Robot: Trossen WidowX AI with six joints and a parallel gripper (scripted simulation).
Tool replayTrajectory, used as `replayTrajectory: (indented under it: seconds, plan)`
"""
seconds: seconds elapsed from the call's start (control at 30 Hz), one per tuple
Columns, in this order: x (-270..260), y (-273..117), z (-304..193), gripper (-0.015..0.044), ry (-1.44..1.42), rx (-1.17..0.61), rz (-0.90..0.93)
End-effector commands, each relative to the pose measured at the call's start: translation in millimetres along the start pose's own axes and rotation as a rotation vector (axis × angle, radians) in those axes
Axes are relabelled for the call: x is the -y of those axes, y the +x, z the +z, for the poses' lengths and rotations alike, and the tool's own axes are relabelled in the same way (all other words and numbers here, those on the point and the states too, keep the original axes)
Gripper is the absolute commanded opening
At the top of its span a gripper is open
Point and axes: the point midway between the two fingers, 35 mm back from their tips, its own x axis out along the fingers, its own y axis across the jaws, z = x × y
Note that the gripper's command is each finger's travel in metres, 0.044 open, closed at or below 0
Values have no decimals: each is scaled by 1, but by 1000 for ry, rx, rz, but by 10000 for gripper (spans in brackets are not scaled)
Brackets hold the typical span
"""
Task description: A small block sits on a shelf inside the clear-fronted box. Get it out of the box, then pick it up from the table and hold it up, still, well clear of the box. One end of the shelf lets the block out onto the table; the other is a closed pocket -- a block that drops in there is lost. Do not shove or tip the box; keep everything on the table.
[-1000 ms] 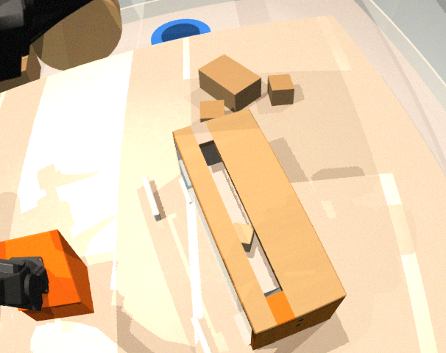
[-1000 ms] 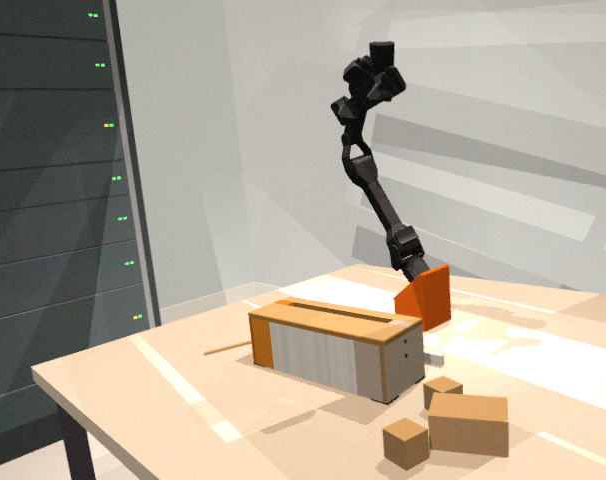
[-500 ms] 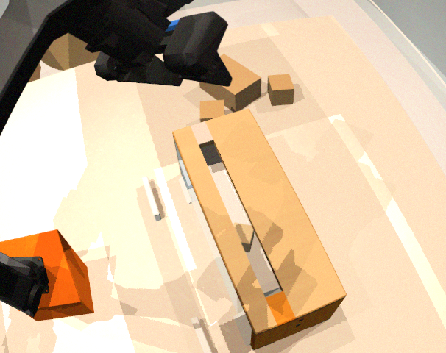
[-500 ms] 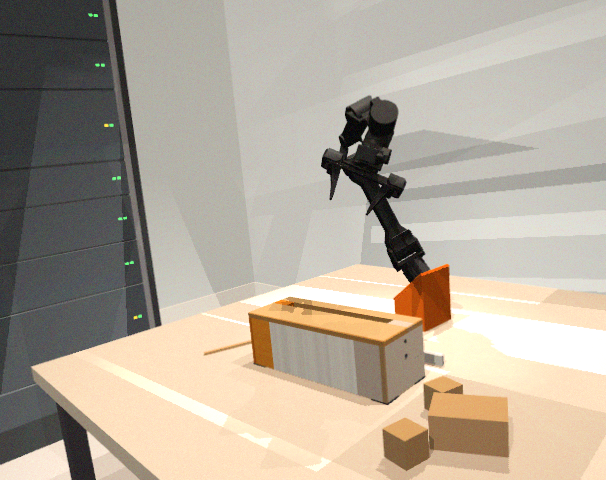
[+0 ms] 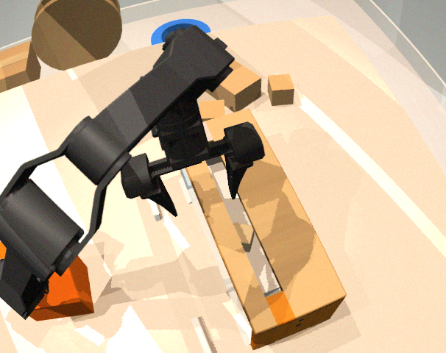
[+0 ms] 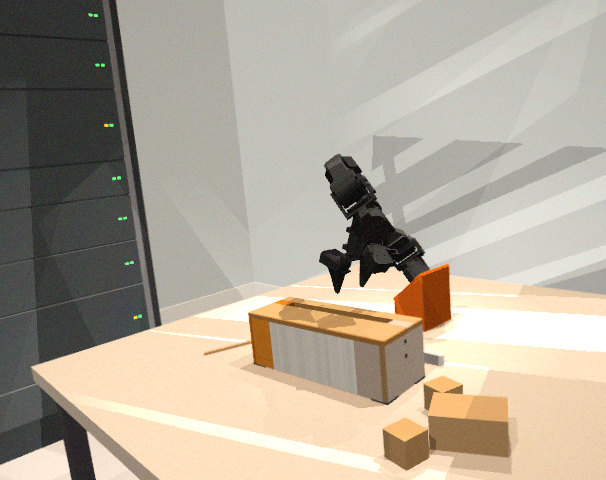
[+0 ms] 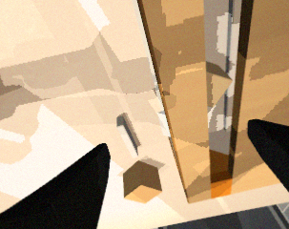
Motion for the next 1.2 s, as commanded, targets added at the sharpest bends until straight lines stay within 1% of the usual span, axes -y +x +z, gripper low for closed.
replayTrajectory:
  seconds: [0.0, 0.4, 1.17]
  plan:
    - [-7, 11, 2, 400, -100, -20, 49]
    - [-7, 14, 3, 400, -100, -20, 49]
    - [-7, 47, 20, 400, -99, -19, 48]
